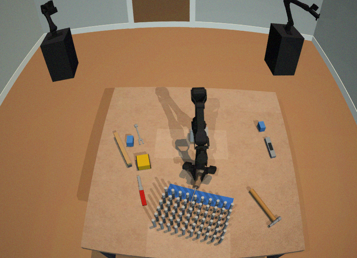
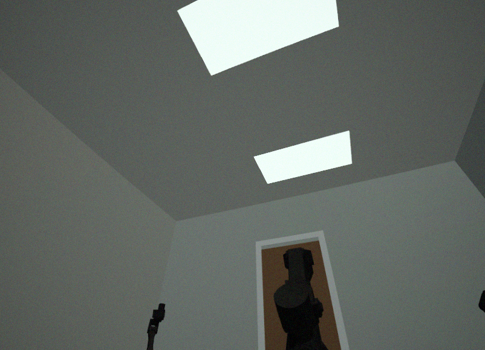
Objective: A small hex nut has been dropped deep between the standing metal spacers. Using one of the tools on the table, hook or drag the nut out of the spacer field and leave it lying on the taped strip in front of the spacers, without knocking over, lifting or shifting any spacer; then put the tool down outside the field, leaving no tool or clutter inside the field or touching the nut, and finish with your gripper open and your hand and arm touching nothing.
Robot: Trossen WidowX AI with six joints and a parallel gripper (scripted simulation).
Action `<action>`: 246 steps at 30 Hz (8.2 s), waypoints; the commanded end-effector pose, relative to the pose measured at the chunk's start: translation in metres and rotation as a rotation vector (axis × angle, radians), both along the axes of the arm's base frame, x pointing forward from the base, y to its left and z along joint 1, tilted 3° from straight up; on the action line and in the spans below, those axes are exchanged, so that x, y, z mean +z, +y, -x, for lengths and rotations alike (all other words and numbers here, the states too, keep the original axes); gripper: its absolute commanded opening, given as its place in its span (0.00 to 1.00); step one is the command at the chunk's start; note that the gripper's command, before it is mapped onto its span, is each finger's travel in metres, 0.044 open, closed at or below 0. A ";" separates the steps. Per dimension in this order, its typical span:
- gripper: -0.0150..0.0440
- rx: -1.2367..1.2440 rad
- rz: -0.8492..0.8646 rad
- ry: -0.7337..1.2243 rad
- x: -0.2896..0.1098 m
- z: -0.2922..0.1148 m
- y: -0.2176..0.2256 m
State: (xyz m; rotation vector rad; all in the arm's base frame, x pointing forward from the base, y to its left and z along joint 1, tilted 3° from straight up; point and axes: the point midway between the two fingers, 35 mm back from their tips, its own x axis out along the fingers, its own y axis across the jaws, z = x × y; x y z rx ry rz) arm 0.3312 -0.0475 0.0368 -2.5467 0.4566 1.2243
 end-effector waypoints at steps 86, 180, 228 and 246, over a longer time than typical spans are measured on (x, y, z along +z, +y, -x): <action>0.25 -0.007 -0.001 0.001 -0.003 0.051 0.022; 0.25 -0.008 0.001 0.003 0.018 0.076 0.035; 0.25 -0.008 -0.001 0.005 0.146 0.110 0.055; 0.25 0.009 -0.044 0.075 0.155 0.085 0.121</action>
